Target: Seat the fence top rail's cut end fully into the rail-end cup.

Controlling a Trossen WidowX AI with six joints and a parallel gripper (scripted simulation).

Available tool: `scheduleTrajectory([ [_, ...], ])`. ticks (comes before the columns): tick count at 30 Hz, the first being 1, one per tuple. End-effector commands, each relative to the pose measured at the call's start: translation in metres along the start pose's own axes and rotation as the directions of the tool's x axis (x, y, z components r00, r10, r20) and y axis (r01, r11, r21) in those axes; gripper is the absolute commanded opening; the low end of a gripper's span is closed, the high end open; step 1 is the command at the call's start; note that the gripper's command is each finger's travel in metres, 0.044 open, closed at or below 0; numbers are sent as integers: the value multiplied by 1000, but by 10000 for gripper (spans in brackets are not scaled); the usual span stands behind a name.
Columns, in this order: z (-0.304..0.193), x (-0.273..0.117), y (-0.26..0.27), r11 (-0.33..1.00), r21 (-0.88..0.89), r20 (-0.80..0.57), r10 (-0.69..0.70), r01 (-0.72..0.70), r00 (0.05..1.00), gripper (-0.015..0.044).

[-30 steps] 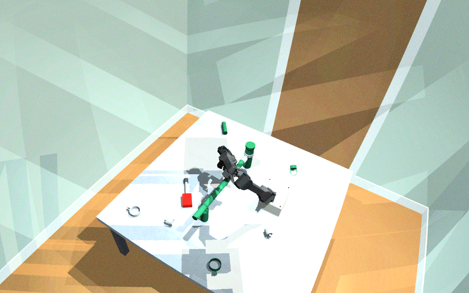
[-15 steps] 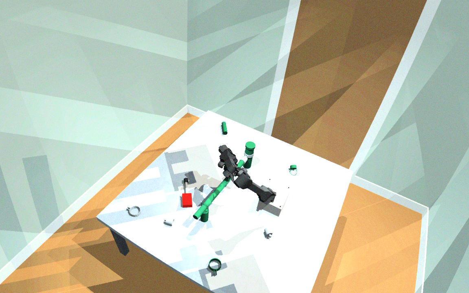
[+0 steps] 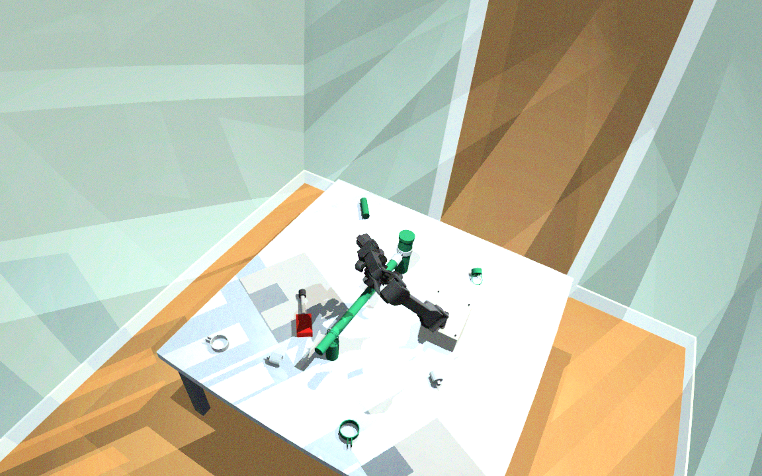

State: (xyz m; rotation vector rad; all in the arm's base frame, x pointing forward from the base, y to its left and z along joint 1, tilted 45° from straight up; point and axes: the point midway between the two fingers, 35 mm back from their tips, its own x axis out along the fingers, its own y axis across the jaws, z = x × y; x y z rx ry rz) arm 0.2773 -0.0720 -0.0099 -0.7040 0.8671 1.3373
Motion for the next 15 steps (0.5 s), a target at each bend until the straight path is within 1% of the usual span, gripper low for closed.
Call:
scheduleTrajectory([
  [1,-7,-3,-2,1000,0,-16,-10,10,1000,0],
  [15,-14,-2,-3,1000,0,-16,-10,10,1000,0],
])
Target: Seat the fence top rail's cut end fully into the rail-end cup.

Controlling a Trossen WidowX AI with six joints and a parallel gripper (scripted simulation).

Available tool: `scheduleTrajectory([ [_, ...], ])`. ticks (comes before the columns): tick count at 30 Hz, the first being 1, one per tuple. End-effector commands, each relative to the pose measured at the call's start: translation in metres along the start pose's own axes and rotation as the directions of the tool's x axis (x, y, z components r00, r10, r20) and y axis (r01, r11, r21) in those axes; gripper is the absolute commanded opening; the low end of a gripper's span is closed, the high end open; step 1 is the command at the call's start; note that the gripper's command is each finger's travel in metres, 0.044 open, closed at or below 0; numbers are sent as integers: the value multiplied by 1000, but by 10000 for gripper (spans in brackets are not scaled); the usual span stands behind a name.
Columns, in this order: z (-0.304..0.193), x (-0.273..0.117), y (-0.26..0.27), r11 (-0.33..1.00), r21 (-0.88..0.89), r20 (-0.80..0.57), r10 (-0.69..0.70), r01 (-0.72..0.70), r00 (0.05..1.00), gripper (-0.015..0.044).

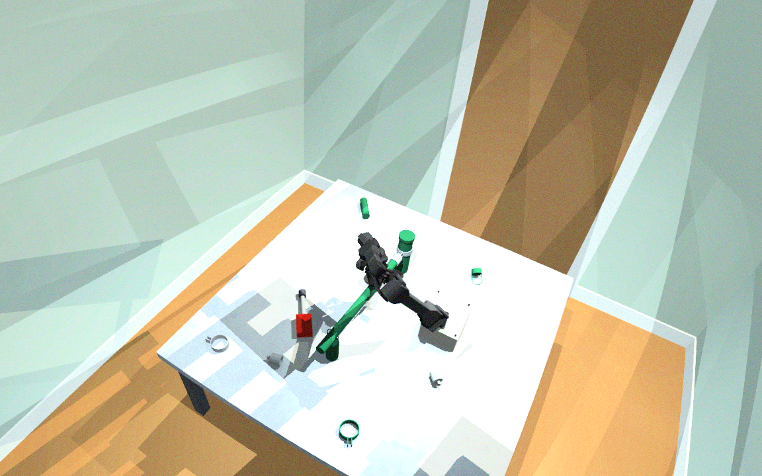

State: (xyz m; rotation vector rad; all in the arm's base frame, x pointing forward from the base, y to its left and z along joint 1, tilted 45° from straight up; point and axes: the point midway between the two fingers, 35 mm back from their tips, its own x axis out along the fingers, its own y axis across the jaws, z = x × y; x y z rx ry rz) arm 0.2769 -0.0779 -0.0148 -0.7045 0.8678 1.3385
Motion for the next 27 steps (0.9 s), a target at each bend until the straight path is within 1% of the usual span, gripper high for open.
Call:
scheduleTrajectory([
  [1,-7,-3,-3,1000,1,-16,-11,11,1000,0],
  [18,-4,1,0,1000,0,0,0,0,1000,0],
  [27,-4,1,0,1000,0,0,0,0,1000,236],
])
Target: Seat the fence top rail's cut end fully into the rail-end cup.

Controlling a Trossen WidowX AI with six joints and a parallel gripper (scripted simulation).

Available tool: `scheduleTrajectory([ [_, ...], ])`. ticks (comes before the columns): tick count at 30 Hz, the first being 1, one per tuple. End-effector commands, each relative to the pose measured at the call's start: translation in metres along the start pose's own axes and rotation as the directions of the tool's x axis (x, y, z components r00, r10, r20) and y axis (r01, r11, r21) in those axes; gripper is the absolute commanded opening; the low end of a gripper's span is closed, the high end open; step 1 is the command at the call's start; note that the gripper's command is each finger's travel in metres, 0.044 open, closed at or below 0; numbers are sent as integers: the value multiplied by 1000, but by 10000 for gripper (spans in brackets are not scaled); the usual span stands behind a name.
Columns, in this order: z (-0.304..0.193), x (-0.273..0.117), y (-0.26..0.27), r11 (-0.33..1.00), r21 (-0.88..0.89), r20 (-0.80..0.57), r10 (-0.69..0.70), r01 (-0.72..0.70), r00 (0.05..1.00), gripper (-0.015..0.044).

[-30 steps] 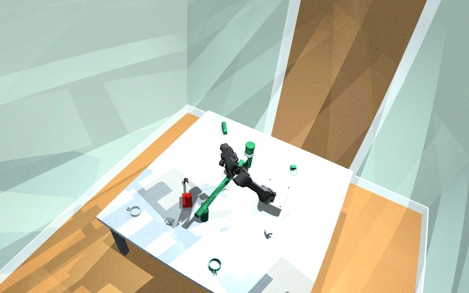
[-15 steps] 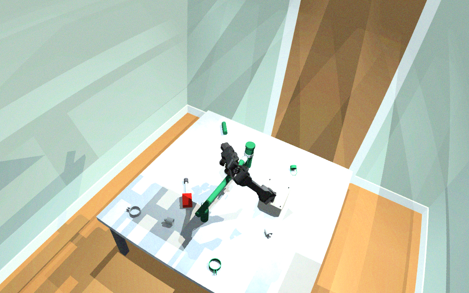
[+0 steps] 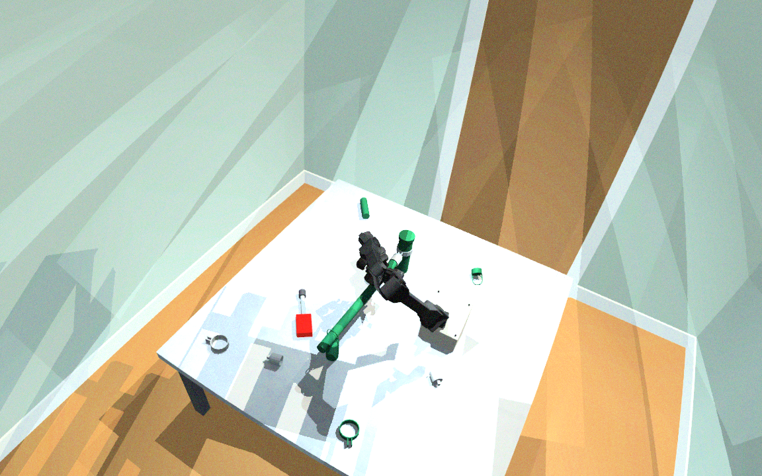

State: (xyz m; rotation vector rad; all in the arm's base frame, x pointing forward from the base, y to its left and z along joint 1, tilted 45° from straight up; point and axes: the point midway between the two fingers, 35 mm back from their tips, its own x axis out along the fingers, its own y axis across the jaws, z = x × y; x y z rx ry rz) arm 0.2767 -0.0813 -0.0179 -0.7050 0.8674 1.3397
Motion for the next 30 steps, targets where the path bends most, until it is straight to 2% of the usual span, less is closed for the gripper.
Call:
scheduleTrajectory([
  [1,1,-1,0,1000,1,0,-1,1,1000,263],
  [8,17,-29,0,1000,1,0,0,0,1000,440],
  [12,29,-47,2,1000,1,0,1,-1,1000,440],
  [18,26,-49,1,1000,-2,-2,-5,5,1000,440],
  [23,28,-89,5,1000,-2,-2,-4,4,1000,440],
  [30,28,-92,5,1000,-2,-2,-4,4,1000,440],
])
